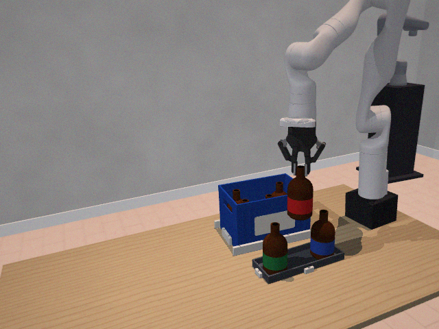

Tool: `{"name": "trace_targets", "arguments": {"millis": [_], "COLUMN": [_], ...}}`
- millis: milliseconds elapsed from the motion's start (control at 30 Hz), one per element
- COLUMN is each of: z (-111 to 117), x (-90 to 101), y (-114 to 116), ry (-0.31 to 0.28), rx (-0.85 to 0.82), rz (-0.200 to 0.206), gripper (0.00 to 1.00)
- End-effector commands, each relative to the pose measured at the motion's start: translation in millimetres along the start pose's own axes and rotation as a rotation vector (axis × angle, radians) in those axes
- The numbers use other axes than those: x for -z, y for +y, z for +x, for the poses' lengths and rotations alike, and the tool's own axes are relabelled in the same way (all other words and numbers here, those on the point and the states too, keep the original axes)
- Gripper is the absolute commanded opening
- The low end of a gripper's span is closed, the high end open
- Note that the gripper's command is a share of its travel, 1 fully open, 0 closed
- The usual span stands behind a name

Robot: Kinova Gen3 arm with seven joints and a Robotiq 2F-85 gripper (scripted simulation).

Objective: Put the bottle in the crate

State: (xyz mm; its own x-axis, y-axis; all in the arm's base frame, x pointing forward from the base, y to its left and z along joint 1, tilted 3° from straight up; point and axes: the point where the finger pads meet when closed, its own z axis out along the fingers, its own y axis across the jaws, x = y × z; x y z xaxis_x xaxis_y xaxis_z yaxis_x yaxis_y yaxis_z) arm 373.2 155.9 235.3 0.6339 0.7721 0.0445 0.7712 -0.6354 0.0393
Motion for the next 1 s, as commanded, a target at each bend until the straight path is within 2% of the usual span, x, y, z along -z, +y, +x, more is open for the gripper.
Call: {"name": "trace_targets", "arguments": {"millis": [0,567,967], "z": [0.3,0.3,0.3], "x": [0.5,1.1,10.4], "y": [0.2,0.2,0.2], "ry": [0.002,0.002,0.002], "rx": [0.0,0.0,0.0], "rz": [0.0,0.0,0.0], "gripper": [0.0,0.0,0.0]}}
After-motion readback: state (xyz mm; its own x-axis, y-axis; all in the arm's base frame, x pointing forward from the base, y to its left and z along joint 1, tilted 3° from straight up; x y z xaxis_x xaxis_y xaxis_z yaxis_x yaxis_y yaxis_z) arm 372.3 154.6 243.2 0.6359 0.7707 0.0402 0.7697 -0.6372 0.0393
